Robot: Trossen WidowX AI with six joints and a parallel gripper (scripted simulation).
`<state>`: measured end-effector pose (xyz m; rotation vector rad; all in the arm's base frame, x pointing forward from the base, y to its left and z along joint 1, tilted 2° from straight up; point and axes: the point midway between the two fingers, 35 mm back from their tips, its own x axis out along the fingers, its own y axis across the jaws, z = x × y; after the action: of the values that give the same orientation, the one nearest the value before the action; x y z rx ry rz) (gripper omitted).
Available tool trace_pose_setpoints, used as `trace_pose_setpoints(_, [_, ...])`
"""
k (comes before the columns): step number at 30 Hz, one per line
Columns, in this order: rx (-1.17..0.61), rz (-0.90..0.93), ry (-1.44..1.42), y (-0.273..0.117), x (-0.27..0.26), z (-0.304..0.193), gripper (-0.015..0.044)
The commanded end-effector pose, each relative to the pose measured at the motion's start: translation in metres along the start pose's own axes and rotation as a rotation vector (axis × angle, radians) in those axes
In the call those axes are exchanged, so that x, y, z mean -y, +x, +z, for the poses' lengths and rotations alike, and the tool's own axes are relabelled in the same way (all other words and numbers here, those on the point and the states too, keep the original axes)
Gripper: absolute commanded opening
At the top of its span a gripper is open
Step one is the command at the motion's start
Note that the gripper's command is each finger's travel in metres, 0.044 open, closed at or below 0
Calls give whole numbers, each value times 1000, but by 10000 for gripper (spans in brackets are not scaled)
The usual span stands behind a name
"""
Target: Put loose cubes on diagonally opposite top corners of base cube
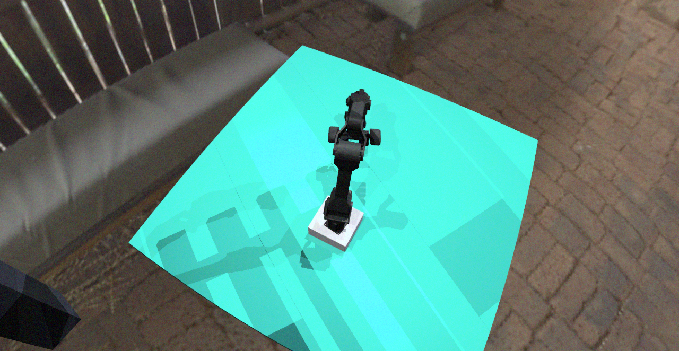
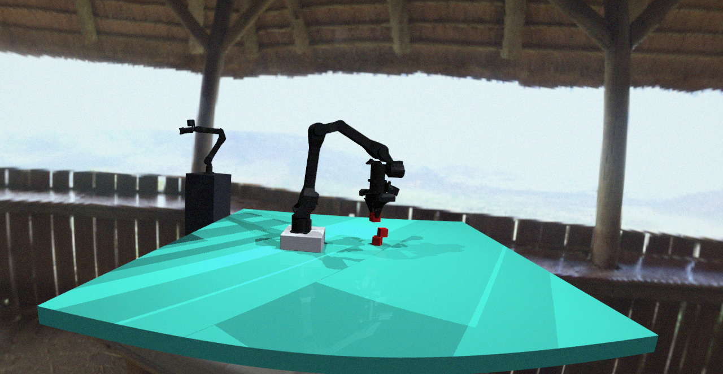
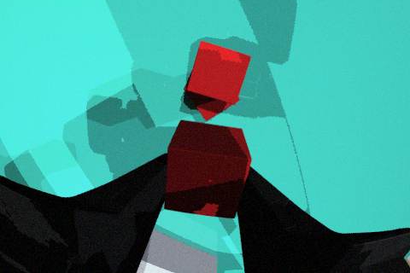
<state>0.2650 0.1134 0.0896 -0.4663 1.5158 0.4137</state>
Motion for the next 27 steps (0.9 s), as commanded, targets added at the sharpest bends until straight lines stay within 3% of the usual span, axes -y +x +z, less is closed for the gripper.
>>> trace_pose_setpoints(1, [-8, 10, 30, 10, -2, 0, 105])
trace_pose_setpoints(27, [-11, 15, 47, 42, -1, 0, 105])
